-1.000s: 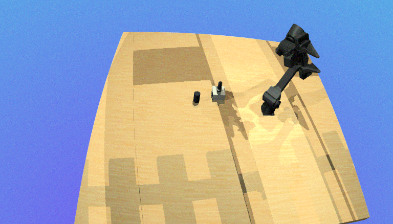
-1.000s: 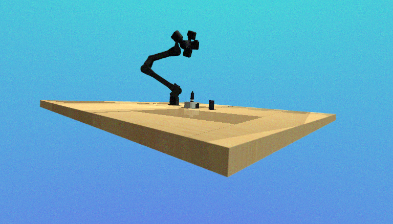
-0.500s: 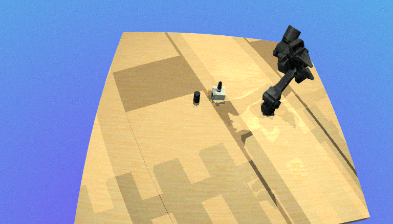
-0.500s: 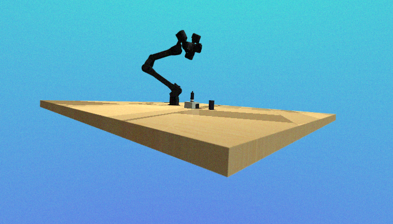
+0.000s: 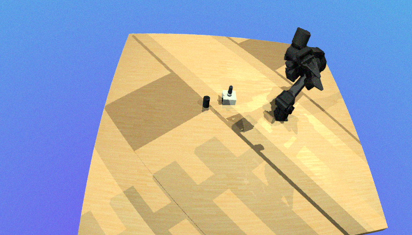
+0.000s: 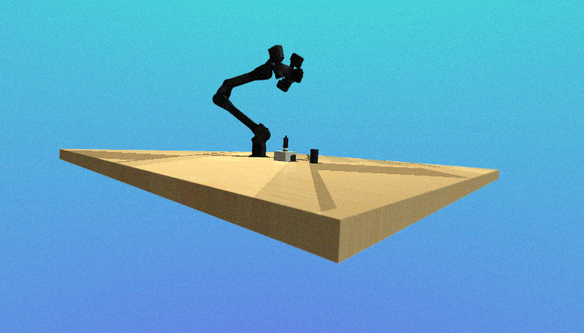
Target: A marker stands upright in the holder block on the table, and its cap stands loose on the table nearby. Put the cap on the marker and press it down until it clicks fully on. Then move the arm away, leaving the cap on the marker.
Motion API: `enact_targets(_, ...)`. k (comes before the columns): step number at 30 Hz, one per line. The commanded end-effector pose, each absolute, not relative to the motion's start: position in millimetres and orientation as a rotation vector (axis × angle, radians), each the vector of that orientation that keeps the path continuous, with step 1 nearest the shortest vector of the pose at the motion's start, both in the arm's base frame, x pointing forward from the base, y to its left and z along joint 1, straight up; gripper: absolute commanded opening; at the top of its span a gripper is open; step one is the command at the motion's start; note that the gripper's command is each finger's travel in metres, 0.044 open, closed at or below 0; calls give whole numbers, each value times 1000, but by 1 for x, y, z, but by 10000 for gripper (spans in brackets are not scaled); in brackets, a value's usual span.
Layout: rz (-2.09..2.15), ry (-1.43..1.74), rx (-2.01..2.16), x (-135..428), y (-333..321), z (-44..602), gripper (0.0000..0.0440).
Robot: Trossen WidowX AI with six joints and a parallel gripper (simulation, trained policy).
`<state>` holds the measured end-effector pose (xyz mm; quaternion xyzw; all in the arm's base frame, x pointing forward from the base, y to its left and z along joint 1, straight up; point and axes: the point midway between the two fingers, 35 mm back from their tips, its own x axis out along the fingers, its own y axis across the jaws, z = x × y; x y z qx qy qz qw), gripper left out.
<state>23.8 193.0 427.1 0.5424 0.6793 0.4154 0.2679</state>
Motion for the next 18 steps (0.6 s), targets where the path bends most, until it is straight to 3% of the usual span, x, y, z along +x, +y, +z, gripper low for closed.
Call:
enact_targets(1, 1086, 1844, 1462, 28, 195, 424, 329)
enact_targets(18, 870, 1888, 1502, 53, 202, 401, 337)
